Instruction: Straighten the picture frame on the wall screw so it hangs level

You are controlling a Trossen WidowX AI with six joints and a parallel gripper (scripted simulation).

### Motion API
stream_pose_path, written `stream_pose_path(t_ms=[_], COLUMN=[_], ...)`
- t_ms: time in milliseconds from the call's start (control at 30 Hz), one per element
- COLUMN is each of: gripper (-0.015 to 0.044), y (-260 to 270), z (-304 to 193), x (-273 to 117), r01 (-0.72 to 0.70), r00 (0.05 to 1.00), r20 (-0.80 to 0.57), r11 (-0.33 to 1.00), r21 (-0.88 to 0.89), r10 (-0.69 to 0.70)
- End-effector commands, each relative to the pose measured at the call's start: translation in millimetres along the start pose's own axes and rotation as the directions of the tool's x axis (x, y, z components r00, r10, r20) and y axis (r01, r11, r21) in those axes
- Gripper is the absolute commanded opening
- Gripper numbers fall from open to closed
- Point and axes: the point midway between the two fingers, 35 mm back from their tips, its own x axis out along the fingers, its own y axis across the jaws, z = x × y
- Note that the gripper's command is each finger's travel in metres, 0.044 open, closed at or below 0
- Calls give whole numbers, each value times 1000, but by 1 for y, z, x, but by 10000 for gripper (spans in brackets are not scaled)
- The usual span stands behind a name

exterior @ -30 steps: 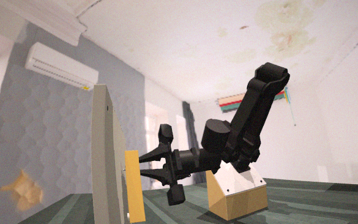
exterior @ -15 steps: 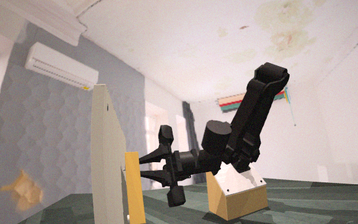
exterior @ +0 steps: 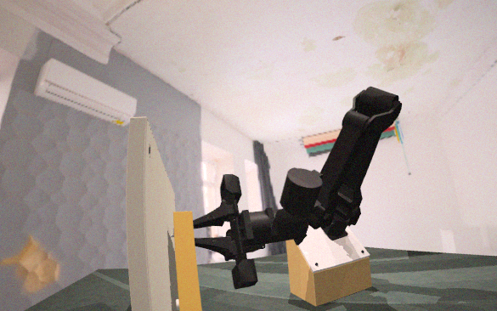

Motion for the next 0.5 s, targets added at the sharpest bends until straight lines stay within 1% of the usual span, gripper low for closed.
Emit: stream_pose_path(t_ms=[0,400,467], gripper=[0,0,0], y=[0,0,0], z=[0,0,0], x=[0,0,0], r01=[1,0,0], r00=[1000,1000,1000], r20=[0,0,0], r11=[1000,1000,999], r21=[0,-5,-42], r10=[-1,0,0])
